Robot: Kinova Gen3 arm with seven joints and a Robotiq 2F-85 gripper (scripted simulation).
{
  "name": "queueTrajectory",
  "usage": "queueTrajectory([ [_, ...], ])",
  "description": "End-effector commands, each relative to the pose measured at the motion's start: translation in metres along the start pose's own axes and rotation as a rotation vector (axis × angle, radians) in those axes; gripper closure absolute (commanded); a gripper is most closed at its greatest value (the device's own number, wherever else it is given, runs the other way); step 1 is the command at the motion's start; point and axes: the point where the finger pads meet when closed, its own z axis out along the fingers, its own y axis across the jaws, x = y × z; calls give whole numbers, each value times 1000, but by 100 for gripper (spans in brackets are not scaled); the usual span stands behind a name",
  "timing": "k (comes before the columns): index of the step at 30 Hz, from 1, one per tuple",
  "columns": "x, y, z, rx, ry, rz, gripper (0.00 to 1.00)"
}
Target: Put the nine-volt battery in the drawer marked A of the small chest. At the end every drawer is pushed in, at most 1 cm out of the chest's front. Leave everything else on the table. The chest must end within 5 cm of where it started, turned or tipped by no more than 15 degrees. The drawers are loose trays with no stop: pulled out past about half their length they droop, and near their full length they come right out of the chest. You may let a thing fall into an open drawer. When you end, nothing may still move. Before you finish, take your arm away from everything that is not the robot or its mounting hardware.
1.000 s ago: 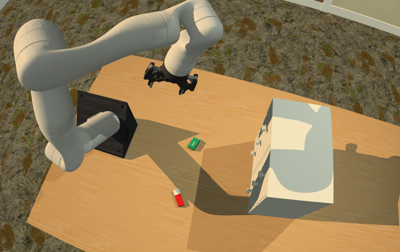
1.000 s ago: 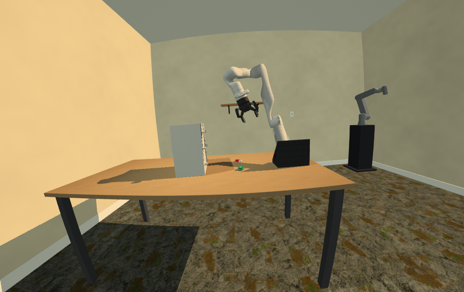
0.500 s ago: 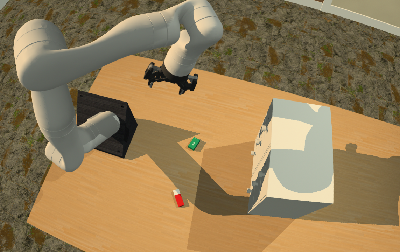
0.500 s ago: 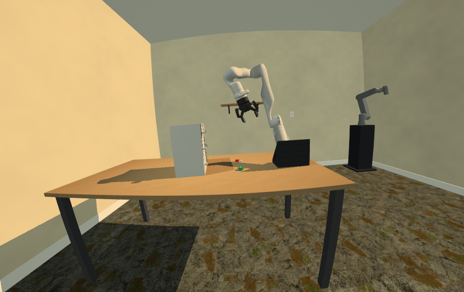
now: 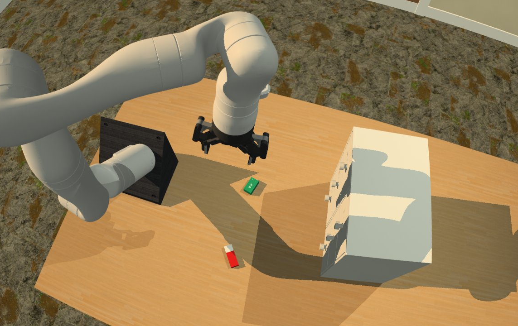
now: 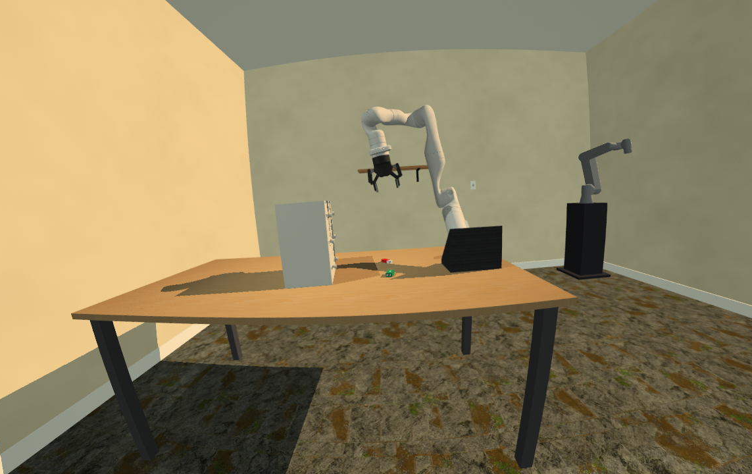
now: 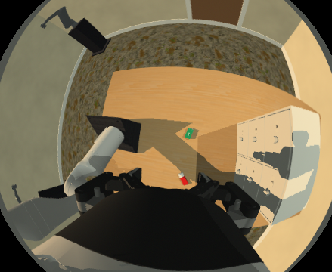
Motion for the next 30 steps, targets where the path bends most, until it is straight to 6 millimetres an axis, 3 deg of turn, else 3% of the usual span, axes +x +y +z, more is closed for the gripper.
queueTrajectory([
  [1,-44,7,-34,-88,52,38,0],
  [2,-59,11,-38,-108,50,54,0],
  [4,-59,11,-38,-108,50,54,0],
  [8,-89,17,-45,-147,46,88,0],
  [30,-90,18,-45,-149,46,89,0],
])
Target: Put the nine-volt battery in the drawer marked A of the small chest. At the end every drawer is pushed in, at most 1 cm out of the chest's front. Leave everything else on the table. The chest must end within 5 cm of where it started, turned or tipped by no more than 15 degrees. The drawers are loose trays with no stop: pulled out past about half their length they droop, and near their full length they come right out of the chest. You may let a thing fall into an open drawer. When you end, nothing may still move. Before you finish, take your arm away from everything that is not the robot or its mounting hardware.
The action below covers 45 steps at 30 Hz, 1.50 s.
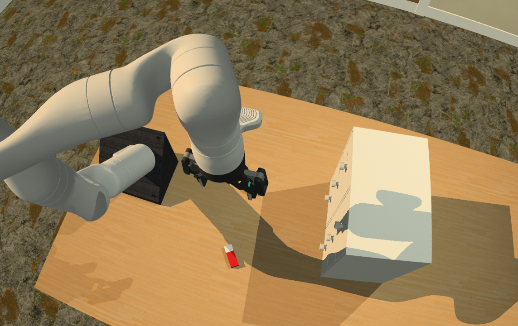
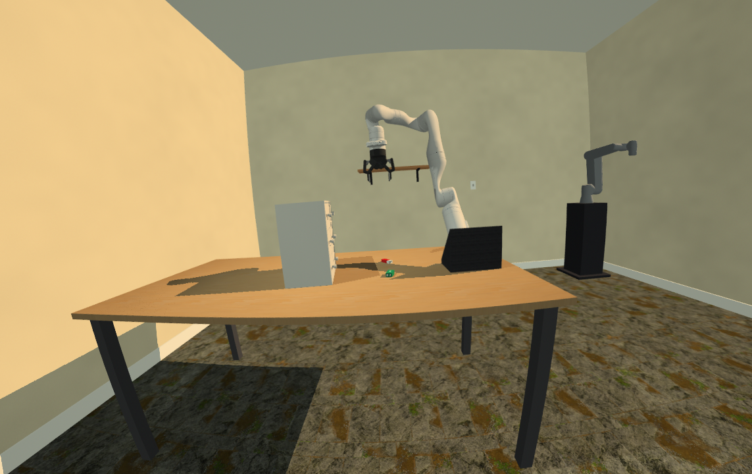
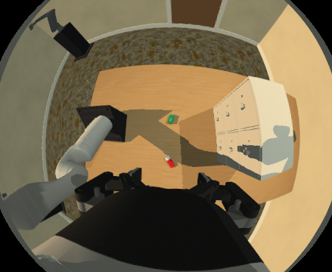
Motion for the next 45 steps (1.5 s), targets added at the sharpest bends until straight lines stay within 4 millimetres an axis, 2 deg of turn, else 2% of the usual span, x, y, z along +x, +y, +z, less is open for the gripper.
queueTrajectory([
  [1,0,0,0,-1,1,0,0],
  [30,0,0,1,-1,1,8,0],
  [45,2,3,14,-1,1,118,0],
])
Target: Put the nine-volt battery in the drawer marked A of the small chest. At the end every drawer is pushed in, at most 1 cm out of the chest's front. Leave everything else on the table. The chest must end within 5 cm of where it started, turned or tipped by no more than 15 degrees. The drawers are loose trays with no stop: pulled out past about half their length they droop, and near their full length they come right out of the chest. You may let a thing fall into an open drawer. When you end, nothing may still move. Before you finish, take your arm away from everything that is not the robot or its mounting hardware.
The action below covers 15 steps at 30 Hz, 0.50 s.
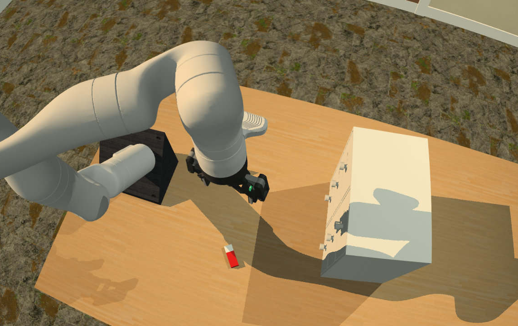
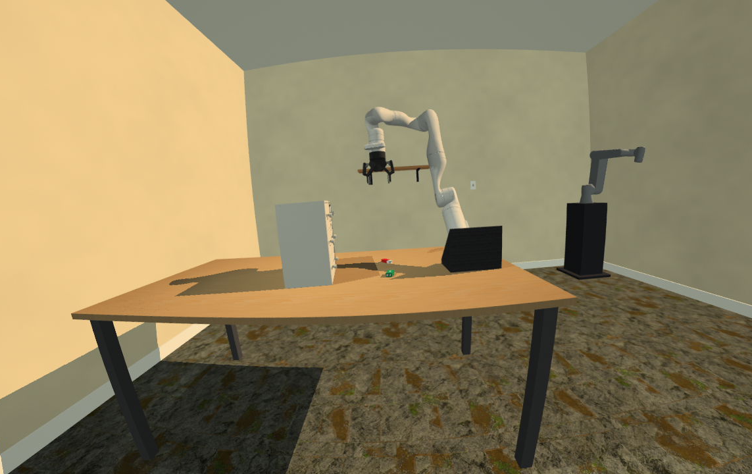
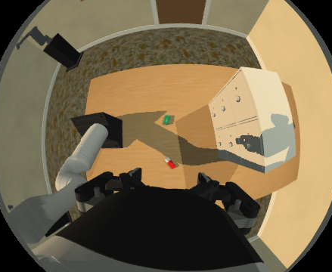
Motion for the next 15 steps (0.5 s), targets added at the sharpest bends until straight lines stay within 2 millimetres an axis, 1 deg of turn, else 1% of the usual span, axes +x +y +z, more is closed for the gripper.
queueTrajectory([
  [1,1,0,4,1,-4,29,0],
  [12,5,5,32,0,-4,256,0],
  [14,5,5,32,0,-4,256,0],
  [15,5,6,35,0,-4,282,0],
])
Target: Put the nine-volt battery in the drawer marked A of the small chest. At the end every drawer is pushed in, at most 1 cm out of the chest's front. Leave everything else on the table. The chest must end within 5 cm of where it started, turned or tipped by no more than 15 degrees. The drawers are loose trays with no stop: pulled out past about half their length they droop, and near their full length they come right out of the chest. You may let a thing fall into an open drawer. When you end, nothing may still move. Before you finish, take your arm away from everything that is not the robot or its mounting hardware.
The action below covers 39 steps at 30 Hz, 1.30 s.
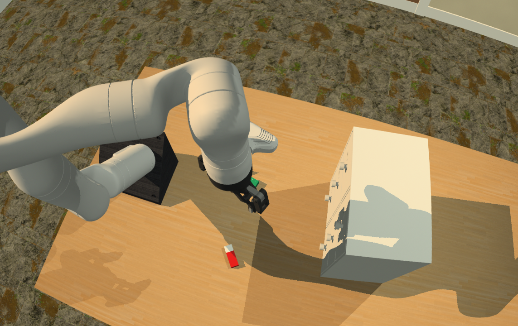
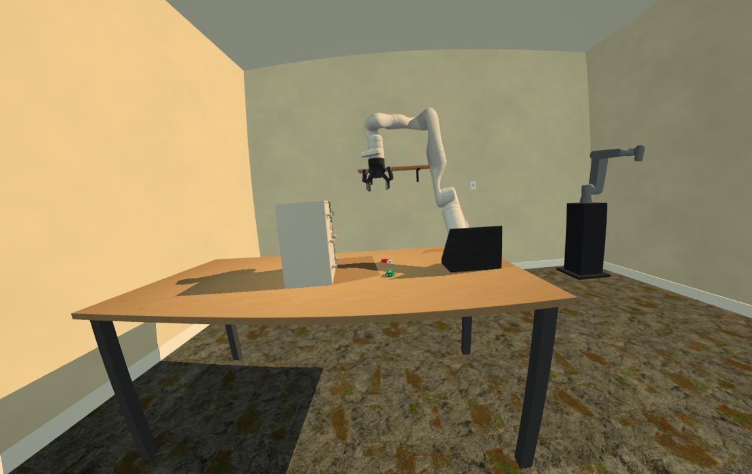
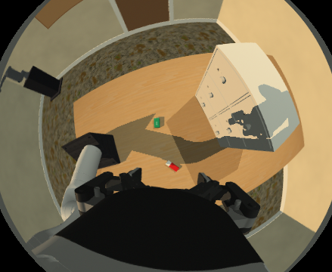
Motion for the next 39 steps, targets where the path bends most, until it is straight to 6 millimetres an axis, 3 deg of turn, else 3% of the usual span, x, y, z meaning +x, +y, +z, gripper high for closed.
queueTrajectory([
  [1,1,0,7,-1,-7,44,0],
  [29,19,12,98,-3,-6,802,0],
  [39,23,15,116,-4,-6,960,0],
])
